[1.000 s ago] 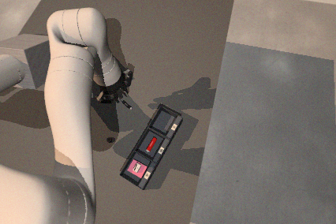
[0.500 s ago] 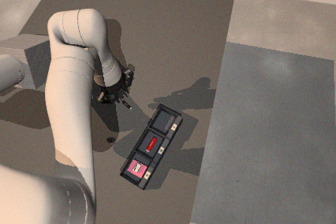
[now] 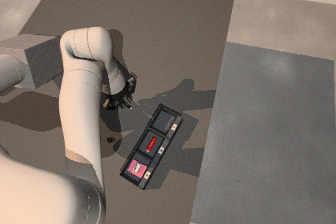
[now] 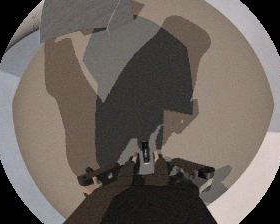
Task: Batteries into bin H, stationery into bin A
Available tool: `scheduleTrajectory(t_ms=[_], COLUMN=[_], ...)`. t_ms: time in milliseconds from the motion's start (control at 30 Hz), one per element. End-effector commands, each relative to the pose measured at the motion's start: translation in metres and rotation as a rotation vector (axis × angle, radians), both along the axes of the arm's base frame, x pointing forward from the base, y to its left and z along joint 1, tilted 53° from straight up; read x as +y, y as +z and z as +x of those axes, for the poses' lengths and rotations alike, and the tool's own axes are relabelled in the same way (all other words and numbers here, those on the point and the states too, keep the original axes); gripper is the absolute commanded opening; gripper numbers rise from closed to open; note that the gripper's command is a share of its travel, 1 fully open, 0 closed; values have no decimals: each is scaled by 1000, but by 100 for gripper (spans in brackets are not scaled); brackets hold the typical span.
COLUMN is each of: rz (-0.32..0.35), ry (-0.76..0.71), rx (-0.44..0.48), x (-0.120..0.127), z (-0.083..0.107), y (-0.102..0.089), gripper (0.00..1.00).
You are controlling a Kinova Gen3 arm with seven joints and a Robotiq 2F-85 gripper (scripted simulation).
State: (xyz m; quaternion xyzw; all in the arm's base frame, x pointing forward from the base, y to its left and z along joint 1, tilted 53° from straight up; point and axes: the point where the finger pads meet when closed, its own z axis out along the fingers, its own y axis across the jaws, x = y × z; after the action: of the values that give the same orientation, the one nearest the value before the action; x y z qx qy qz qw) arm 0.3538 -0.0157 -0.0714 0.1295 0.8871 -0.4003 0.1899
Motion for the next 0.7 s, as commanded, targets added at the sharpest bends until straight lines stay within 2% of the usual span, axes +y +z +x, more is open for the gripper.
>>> scheduleTrajectory(t_ms=[0, 667], rz=[-4, -4], ry=[-8, -8], rx=[9, 9], x=[-7, -13], z=[-3, 1], y=[-5, -11], gripper=[24, 24])
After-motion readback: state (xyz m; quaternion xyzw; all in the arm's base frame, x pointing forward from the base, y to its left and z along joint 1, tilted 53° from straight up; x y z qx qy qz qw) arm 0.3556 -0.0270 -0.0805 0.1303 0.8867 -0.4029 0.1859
